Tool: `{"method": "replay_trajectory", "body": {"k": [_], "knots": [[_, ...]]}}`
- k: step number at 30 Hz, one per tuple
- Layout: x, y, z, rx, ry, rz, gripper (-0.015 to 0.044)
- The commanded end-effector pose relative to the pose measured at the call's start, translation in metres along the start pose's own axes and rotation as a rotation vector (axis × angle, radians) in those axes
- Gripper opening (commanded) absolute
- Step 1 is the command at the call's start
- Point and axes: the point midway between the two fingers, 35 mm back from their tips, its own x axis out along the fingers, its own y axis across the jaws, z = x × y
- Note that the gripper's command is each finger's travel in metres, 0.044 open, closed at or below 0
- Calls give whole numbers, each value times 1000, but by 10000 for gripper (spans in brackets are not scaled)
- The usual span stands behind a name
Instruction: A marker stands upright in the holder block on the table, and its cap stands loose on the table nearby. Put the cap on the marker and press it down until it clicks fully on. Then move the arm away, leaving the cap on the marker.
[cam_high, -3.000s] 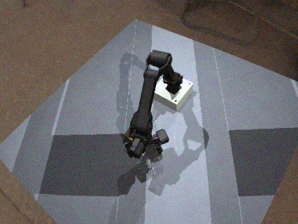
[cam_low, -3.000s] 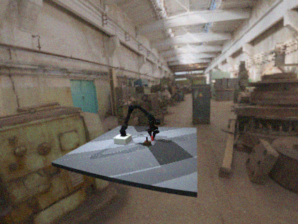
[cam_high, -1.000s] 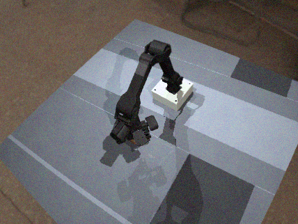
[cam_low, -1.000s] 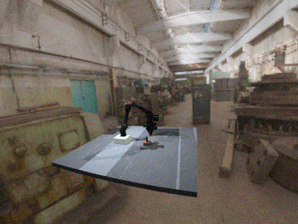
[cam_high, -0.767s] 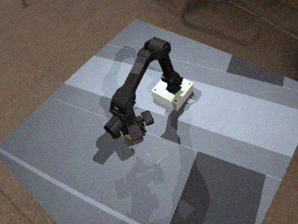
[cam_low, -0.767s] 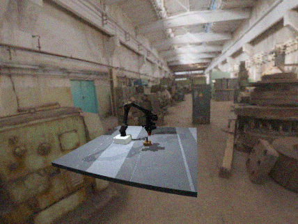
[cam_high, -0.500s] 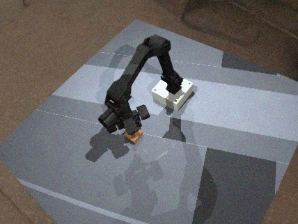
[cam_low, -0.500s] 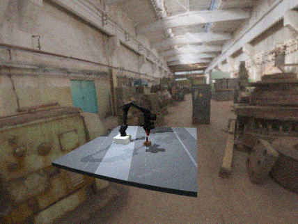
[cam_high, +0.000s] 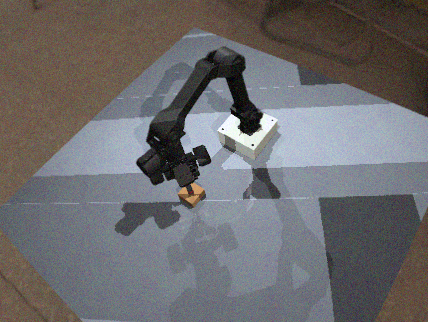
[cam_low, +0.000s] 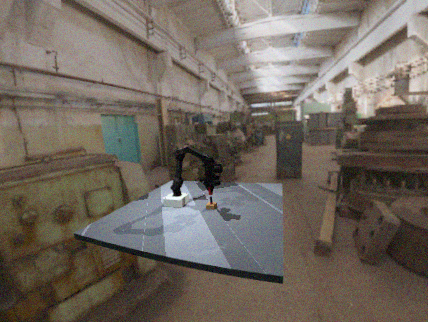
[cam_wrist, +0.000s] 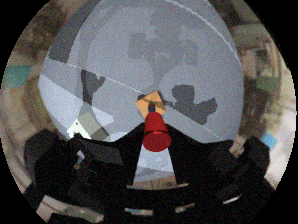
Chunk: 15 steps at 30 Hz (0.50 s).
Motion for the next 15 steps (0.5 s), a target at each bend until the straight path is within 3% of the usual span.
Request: {"method": "replay_trajectory", "body": {"k": [1,15], "knots": [[4,1,0,-4,-2,5,0],[27,0,0,-4,-2,5,0]]}}
